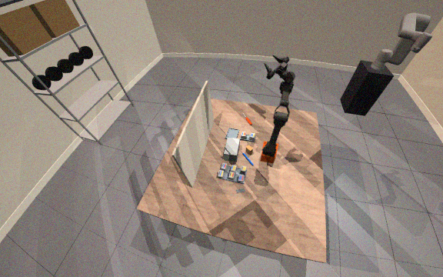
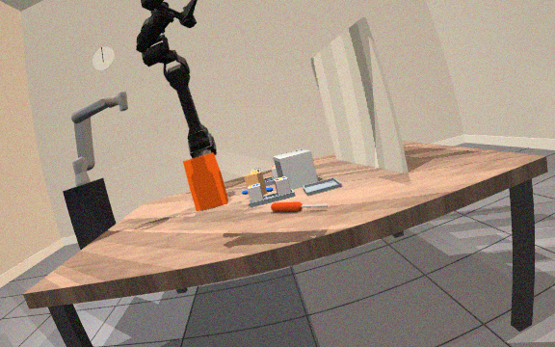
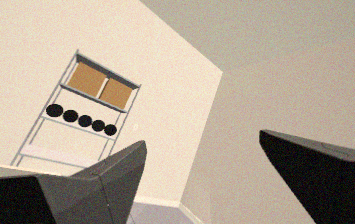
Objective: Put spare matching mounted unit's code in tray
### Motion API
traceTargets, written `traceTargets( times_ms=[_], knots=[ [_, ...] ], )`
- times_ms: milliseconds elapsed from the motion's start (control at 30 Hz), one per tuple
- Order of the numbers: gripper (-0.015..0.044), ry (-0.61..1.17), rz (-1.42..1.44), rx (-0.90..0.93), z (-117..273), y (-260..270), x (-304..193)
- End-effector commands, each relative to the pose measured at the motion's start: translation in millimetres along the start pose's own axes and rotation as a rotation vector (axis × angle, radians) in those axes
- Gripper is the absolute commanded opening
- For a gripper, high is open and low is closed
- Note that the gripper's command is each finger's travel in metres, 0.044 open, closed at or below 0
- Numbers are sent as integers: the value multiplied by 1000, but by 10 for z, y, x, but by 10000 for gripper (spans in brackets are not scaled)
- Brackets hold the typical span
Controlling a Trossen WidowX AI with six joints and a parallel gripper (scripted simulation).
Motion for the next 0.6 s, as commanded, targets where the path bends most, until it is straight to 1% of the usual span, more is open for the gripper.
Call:
traceTargets(
  times_ms=[0,33,200,233,367,567],
  knots=[
    [426,0,0,0,0,0,0],
    [440,0,0,0,0,0,0],
    [440,5,-3,3,-22,14,-4],
    [440,19,-13,11,-88,57,-16],
    [440,140,-77,79,-560,438,-116],
    [440,301,-135,172,-1017,995,-245]
  ],
)
Point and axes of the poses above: the point midway between the two fingers, 35 mm back from their tips, its own z axis back along the fingers, its own y axis across the jaws, x = y × z, the point moved 9 cm from there along z, back along the fingers, and after that the axes turned 4 degrees about z, right-handed, at the moved point
